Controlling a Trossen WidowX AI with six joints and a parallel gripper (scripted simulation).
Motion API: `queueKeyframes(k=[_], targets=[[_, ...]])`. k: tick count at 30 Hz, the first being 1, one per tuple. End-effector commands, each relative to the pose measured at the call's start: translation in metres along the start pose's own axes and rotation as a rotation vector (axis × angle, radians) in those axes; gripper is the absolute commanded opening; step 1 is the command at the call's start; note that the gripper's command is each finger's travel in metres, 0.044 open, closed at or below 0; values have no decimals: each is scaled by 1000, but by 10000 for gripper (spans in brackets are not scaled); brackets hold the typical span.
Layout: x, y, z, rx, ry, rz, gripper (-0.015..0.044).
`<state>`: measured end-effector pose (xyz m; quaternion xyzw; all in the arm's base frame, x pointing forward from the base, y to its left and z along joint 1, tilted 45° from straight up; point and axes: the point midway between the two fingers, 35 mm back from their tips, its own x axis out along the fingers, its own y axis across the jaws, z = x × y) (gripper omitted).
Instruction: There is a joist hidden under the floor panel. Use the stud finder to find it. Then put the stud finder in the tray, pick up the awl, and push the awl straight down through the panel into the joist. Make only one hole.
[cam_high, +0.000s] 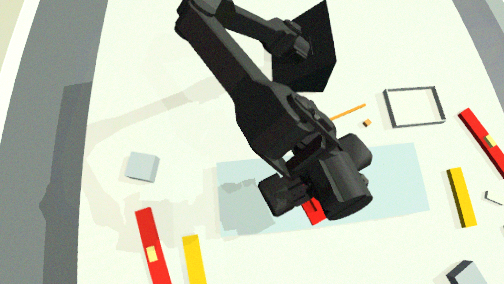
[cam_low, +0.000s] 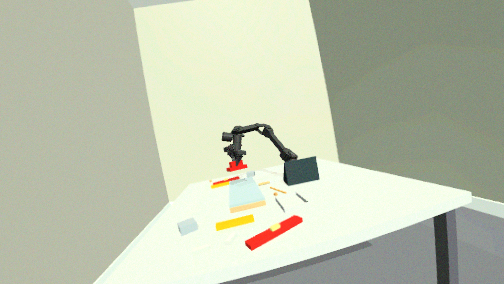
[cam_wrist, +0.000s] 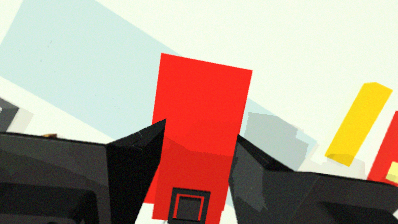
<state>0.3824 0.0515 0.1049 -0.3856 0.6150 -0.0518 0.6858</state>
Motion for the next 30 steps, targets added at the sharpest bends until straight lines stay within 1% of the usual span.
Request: queueKeyframes(k=[1,8,15,22,30], targets=[[-4,37,18,-98,-33,42,0],[-1,110,33,-281,-43,111,0],[2,184,34,-462,-44,171,0],[6,256,21,-642,-35,223,0],[15,332,-8,-844,-12,270,0]])
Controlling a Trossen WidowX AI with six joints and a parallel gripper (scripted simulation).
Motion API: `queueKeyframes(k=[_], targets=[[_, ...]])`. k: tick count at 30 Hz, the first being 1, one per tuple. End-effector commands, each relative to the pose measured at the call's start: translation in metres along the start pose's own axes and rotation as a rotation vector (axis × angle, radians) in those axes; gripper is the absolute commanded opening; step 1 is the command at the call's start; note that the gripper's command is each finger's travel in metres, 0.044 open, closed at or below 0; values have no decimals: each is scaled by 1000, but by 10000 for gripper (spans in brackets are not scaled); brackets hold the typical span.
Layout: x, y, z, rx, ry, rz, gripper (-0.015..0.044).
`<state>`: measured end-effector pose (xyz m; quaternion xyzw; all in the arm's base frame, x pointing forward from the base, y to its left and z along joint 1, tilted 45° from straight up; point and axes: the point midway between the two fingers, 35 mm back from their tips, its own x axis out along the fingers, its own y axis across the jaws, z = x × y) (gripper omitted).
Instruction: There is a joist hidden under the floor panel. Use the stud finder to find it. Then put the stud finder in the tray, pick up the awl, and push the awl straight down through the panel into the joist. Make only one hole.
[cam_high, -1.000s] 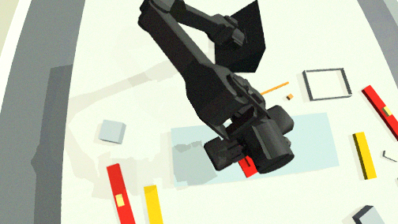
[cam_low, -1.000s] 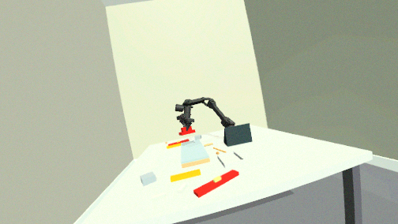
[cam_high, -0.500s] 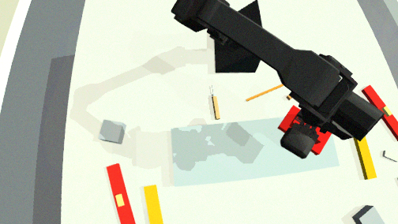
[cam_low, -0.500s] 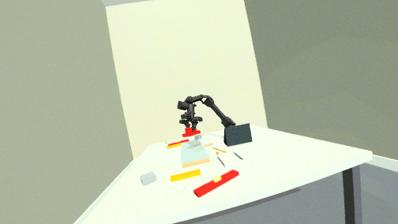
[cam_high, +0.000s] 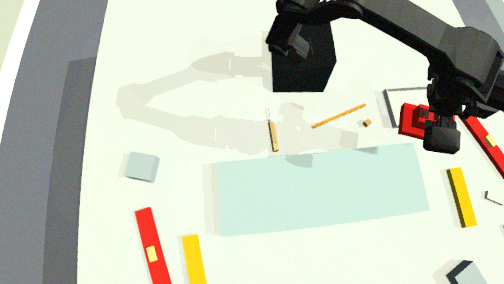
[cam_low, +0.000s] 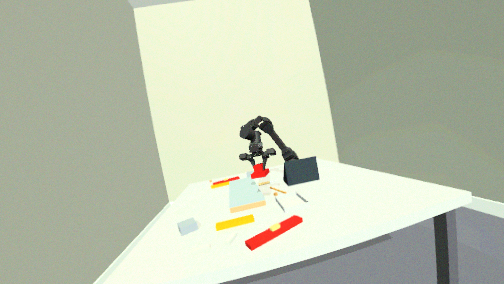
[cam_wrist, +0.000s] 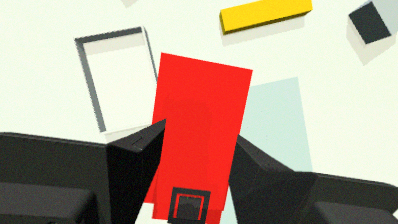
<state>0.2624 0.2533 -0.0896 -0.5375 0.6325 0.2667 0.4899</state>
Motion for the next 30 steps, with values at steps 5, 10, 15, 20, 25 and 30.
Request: queueKeyframes(k=[5,10,15,20,25,30], targets=[[23,69,26,-191,12,47,0],[45,113,30,-307,42,77,0],[56,135,29,-364,60,92,0],[59,135,29,-364,60,92,0],[69,134,27,-364,60,91,0],[79,134,24,-364,60,91,0]])
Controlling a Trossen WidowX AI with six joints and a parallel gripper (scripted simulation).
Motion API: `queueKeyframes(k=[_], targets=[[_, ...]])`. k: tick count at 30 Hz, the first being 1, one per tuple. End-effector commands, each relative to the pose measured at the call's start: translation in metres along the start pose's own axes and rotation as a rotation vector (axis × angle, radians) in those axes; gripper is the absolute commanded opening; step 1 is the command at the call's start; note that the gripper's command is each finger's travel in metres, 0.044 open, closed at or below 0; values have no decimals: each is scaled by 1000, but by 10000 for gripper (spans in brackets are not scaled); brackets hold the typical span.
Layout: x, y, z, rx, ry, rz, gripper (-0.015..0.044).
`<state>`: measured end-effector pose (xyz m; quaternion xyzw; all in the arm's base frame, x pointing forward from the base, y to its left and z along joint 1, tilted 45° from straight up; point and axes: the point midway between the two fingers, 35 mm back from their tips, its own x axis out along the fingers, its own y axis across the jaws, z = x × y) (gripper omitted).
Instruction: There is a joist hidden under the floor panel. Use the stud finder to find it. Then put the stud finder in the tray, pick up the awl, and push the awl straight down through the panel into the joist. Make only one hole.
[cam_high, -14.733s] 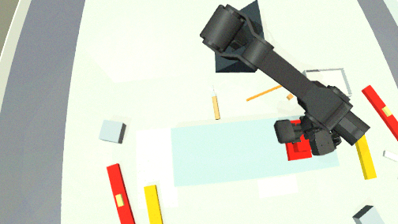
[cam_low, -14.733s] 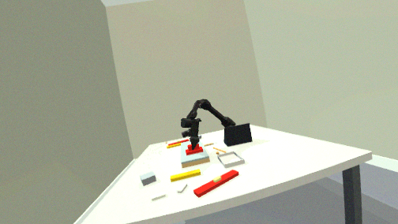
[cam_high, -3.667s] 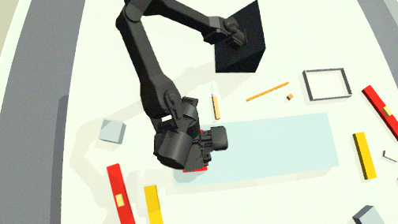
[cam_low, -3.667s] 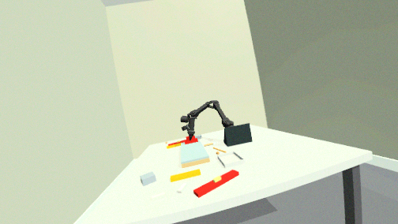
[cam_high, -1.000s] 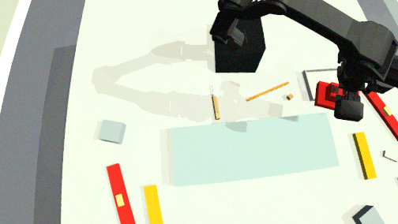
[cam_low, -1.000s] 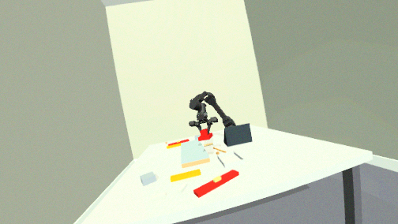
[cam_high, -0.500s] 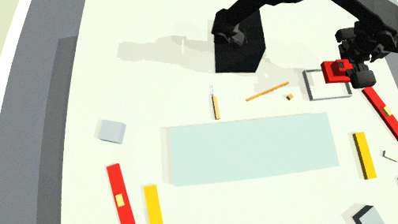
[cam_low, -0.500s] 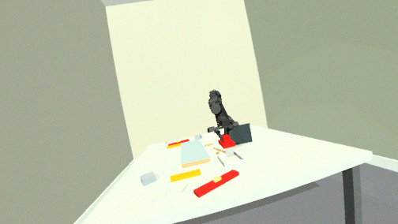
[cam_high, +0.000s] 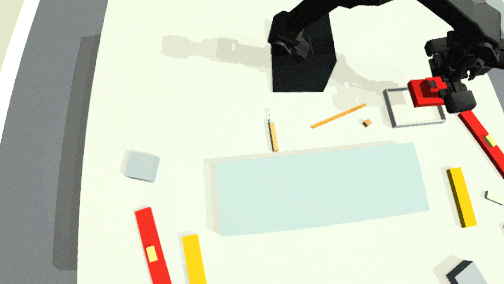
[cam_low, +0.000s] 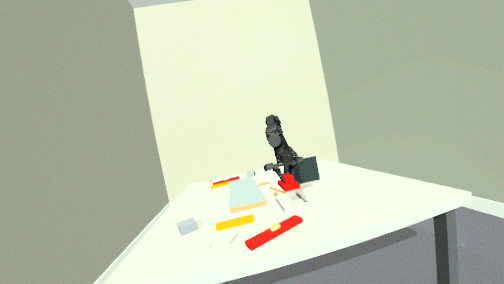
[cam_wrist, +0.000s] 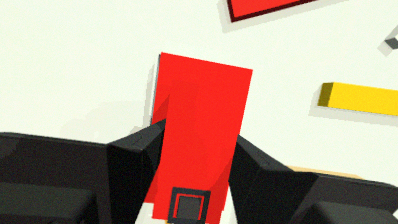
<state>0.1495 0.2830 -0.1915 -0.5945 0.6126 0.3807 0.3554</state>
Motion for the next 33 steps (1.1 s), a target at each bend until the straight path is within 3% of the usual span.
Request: queueKeyframes(k=[1,33], targets=[[8,0,-3,-6,1,1,0],[64,1,-21,-6,2,0,0]])
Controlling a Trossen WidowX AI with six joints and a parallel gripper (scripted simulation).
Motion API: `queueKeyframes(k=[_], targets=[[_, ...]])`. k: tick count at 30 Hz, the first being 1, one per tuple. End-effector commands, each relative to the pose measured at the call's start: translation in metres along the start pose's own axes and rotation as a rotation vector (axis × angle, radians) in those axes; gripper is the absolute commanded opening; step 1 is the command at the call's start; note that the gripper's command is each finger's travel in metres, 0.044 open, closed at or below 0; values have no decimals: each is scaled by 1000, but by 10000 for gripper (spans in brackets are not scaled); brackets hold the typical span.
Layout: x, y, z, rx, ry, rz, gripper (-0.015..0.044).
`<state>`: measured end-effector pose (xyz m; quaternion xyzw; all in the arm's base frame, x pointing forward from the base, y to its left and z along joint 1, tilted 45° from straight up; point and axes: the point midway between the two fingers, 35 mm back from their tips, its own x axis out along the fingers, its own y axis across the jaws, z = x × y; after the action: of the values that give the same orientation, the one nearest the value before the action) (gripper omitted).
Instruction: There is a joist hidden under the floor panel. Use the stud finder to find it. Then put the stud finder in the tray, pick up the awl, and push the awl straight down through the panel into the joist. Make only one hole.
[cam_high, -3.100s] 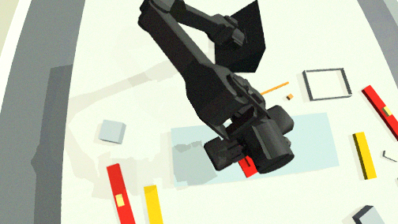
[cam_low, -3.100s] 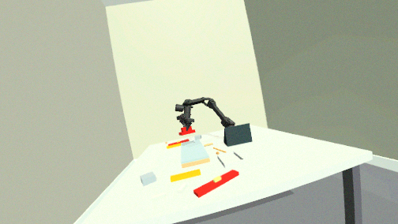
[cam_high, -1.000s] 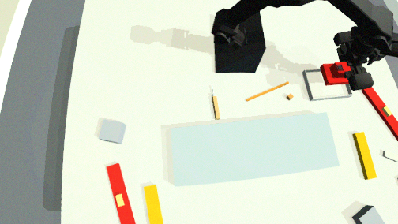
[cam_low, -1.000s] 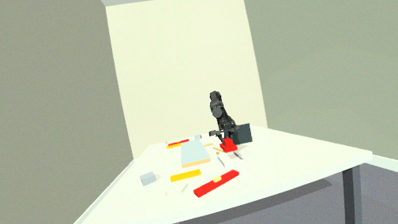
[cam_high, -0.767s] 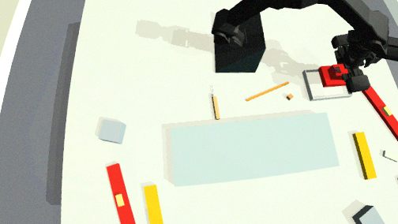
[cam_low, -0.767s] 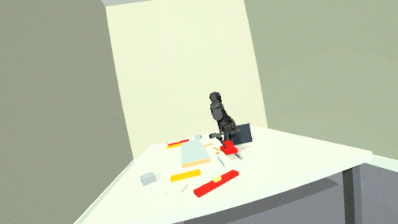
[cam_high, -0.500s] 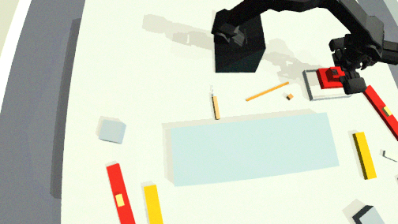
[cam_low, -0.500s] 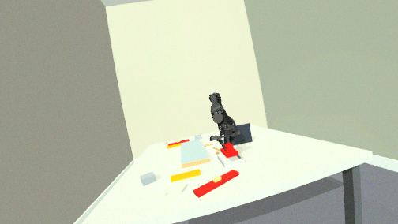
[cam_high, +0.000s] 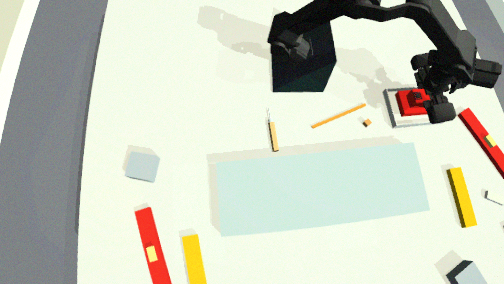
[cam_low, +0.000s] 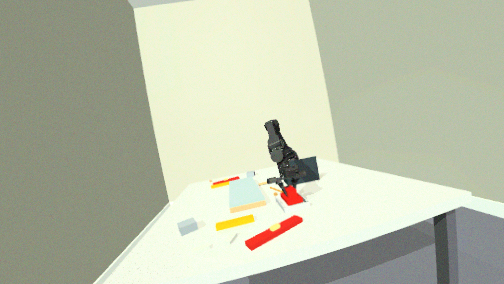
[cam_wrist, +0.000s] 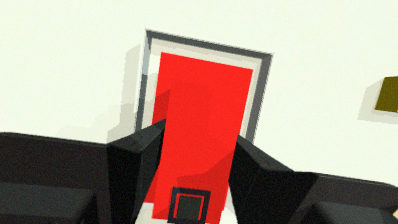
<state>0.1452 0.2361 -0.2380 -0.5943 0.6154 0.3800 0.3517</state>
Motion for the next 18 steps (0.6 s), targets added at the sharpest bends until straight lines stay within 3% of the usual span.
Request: queueKeyframes(k=[1,11,18], targets=[[3,-1,-1,-4,-5,-6,0],[16,-1,-5,-4,-5,-6,0],[16,0,-5,0,1,-1,184]])
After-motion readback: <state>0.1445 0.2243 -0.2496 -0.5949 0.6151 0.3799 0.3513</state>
